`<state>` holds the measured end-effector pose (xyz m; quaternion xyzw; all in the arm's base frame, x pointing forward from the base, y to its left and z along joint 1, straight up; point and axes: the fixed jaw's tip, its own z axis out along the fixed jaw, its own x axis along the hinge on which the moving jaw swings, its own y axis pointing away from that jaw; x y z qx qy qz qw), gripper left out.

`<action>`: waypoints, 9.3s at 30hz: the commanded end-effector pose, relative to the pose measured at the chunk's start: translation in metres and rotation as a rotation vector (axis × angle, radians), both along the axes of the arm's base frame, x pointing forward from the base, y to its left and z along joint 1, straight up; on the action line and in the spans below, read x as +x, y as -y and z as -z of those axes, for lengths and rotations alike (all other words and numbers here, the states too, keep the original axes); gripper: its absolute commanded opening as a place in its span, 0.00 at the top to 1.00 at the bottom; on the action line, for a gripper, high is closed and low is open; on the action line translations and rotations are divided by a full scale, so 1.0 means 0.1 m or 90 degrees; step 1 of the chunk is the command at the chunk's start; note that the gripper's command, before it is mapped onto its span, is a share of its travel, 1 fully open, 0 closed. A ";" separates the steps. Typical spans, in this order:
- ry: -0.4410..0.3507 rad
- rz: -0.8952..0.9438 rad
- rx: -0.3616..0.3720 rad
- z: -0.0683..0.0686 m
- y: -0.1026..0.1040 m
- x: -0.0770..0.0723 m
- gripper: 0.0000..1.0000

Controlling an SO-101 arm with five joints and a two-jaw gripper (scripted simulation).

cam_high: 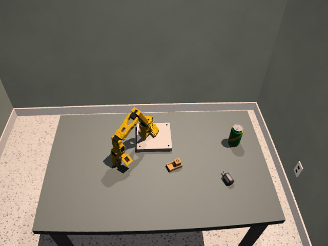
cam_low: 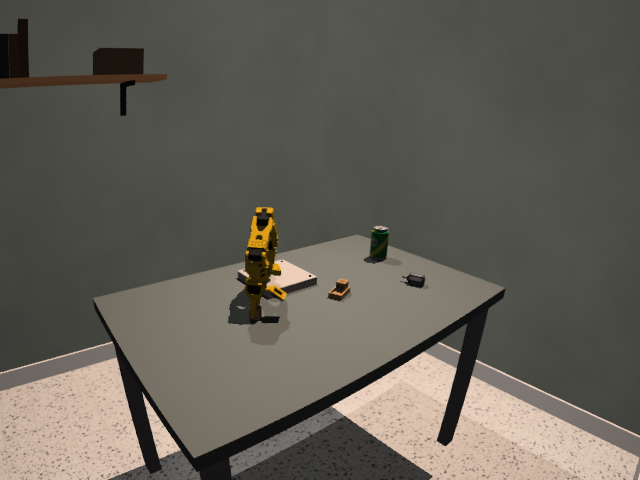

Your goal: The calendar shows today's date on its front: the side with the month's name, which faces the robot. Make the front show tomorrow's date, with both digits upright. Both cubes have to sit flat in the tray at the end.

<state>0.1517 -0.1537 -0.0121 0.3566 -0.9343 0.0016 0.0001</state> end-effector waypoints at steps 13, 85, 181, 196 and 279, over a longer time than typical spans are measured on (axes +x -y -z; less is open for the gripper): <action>-0.005 0.002 0.007 0.02 0.04 0.01 0.79; -0.005 0.002 0.007 -0.44 0.06 0.03 1.00; 0.006 -0.771 0.000 -0.55 -2.53 0.47 1.00; 0.006 -0.771 0.000 -0.55 -2.54 0.48 1.00; 0.006 -0.771 0.000 -0.49 -2.52 0.47 1.00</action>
